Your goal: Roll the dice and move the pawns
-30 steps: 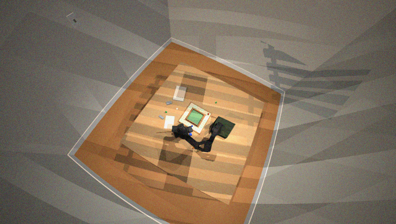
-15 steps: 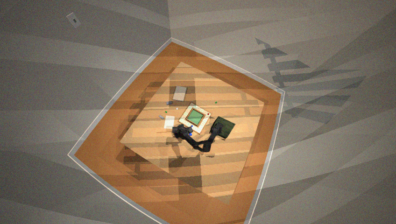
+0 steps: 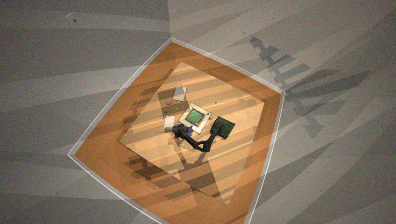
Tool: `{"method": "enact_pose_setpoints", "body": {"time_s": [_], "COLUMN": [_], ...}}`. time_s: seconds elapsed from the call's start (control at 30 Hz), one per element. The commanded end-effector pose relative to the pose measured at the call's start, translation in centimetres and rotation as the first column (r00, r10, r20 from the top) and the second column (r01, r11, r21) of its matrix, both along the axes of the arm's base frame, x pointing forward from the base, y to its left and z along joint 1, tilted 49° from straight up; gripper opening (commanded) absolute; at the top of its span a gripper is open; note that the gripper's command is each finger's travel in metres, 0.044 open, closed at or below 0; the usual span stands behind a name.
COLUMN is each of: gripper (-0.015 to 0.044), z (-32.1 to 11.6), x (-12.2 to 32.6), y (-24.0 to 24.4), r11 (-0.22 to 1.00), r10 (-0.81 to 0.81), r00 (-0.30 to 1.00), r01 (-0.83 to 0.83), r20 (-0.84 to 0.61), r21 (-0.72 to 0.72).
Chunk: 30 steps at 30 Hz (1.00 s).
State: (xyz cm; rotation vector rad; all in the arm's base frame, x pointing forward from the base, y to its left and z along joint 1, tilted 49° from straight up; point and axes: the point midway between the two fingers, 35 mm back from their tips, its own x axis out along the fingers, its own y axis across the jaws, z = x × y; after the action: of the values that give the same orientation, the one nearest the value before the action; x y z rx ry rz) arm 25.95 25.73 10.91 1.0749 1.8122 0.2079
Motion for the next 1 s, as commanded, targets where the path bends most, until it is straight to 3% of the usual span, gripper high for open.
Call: {"method": "enact_pose_setpoints", "body": {"time_s": [0.0,0.63,0.97], "gripper": [0.0,0.0,0.0], "z": [1.0,7.4,0.4], "x": [0.9,2.5,4.2], "y": [-1.3,-8.9,-13.1], "r11": [1.0,1.0,0.979], "r10": [-0.003,-0.004,-0.2], "r00": [1.0,1.0,0.961], "r01": [0.003,0.004,0.188], "r20": [0.008,0.006,-0.19], "r21": [-0.005,-0.003,-0.078]}}
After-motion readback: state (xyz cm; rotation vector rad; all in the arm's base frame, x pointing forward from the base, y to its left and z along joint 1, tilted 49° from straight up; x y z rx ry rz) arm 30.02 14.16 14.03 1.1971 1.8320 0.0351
